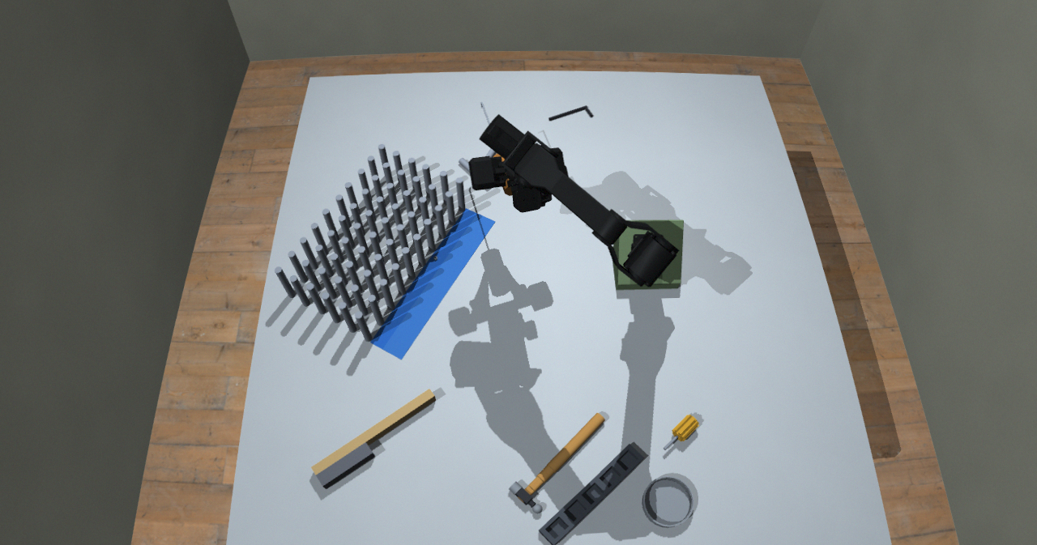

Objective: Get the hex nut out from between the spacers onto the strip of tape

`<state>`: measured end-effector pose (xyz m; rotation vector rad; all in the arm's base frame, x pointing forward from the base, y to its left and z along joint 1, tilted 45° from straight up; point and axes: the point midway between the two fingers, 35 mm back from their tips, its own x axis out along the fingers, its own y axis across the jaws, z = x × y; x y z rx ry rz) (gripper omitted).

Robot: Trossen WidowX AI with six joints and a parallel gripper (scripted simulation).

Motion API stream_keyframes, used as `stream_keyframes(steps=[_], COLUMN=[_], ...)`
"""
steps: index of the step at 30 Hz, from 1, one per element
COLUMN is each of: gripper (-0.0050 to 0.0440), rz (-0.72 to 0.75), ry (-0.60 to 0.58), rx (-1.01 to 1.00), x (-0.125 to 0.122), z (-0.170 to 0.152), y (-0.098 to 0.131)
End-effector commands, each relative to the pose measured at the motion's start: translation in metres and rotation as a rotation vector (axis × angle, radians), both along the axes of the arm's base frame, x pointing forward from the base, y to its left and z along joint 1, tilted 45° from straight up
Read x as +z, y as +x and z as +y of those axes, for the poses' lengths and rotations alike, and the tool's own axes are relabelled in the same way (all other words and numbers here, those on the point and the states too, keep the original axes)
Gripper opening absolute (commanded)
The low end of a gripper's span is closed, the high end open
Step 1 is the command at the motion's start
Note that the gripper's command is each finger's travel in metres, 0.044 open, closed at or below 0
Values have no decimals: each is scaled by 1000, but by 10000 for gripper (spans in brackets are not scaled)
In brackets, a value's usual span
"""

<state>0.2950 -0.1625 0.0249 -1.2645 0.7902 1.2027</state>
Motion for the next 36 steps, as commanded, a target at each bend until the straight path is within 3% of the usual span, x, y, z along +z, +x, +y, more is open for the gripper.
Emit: stream_keyframes(steps=[1, 23, 36], gripper=[-50, -50, -50], rz=[15, 236, 260], ry=[-31, -30, -24], rx=[-50, -276, -281], x=[-5, -86, -100], z=[-22, -87, -81], y=[6, -14, -16])
